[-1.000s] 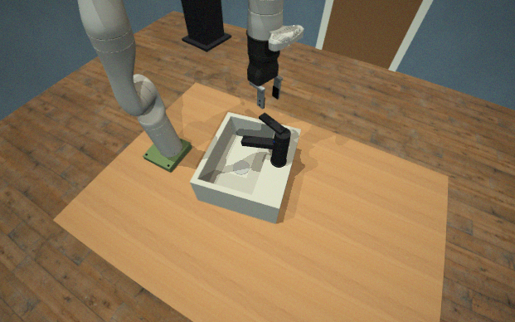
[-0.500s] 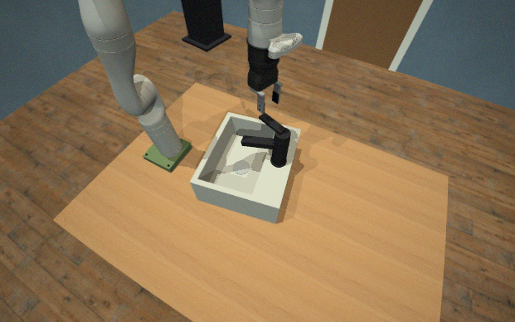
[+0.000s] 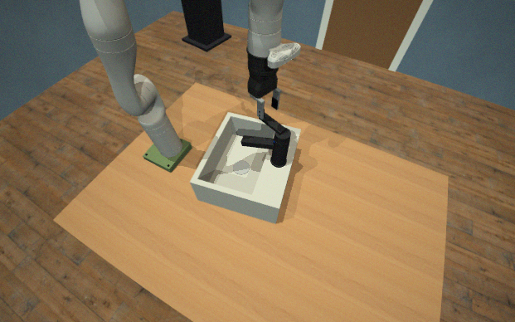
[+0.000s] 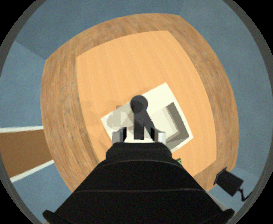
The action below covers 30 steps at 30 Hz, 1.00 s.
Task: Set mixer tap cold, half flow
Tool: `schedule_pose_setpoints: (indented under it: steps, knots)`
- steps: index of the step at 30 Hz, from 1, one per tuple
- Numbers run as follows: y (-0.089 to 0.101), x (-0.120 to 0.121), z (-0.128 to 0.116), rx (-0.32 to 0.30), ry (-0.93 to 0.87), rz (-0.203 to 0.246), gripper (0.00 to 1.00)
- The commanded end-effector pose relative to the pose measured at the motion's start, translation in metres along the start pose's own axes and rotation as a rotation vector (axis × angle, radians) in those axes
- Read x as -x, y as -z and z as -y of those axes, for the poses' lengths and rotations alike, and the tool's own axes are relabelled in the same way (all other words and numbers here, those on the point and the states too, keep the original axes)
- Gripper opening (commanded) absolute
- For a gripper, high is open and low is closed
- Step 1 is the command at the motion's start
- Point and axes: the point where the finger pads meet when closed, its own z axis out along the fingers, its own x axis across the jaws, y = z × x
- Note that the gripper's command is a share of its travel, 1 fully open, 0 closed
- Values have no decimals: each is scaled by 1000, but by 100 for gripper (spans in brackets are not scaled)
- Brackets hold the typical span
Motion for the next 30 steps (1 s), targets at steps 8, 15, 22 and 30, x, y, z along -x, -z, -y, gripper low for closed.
schedule_pose_setpoints:
  steps: [8,15,22,30]
  knots:
    - [-10,-1,-1,2,0,-2,100]
    - [-13,-1,-1,2,0,-2,100]
    - [-13,-1,-1,2,0,-2,100]
    - [-13,-1,-1,2,0,-2,100]
